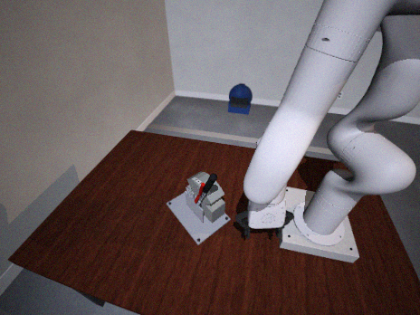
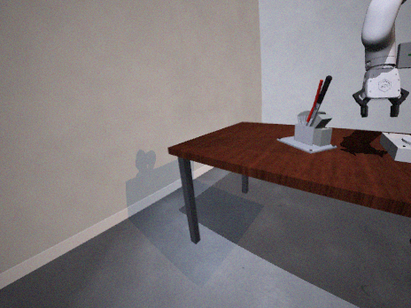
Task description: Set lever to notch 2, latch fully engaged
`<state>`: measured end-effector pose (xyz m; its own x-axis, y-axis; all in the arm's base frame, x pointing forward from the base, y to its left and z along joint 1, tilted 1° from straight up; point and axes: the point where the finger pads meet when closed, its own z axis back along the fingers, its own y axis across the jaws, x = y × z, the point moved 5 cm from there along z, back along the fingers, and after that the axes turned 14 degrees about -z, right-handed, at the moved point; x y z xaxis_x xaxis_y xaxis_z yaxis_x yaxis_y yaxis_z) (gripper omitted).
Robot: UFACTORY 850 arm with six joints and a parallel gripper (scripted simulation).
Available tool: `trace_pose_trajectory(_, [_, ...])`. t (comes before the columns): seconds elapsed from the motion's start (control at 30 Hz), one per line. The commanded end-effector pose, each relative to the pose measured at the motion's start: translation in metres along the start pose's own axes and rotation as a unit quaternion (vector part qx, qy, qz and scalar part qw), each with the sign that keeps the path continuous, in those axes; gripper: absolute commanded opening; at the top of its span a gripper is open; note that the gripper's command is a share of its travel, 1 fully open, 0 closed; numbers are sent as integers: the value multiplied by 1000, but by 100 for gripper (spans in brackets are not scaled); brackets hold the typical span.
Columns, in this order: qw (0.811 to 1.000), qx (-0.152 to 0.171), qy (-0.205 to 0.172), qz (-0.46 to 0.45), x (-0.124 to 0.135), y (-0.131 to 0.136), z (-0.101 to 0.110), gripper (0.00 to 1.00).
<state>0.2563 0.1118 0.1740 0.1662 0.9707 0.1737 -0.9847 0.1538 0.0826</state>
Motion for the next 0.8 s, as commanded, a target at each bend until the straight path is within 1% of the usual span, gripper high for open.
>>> trace_pose_trajectory(0.0, [1000,-1,0,0,0,-1,0,100])
trace_pose_trajectory(0.6, [1000,-1,-1,0,1,-1,1,100])
trace_pose_trajectory(0.7, [1000,-13,-5,-3,4,-9,8,100])
trace_pose_trajectory(0.77, [999,-31,-12,-7,10,-22,19,100])
